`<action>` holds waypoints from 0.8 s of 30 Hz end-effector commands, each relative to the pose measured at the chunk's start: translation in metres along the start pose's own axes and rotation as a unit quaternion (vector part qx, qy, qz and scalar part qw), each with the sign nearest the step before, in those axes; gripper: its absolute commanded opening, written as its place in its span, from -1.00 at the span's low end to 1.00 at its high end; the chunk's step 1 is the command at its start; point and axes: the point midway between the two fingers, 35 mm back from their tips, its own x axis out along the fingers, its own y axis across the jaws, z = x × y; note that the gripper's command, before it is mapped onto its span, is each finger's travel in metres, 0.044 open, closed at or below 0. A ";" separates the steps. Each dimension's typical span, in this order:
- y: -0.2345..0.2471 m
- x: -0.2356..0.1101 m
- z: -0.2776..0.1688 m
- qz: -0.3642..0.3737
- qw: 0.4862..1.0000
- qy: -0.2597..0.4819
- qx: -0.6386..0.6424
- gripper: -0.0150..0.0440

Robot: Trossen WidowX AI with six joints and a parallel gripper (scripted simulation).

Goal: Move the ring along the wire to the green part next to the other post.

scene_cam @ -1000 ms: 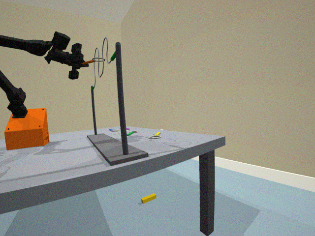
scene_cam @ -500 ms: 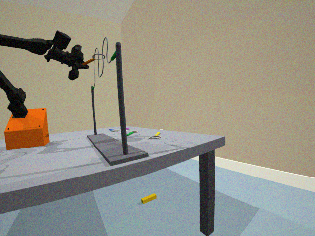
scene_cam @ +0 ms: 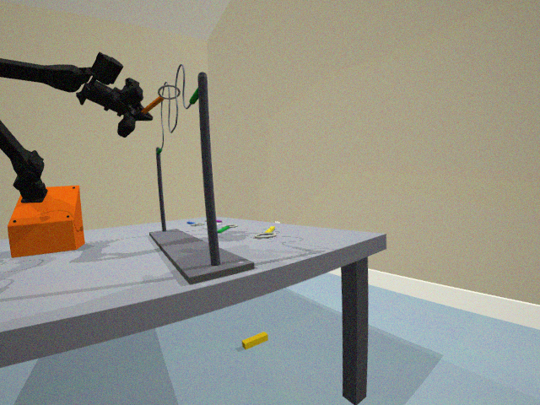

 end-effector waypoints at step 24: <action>-0.015 0.000 0.003 -0.081 0.985 -0.019 -0.148 -1.00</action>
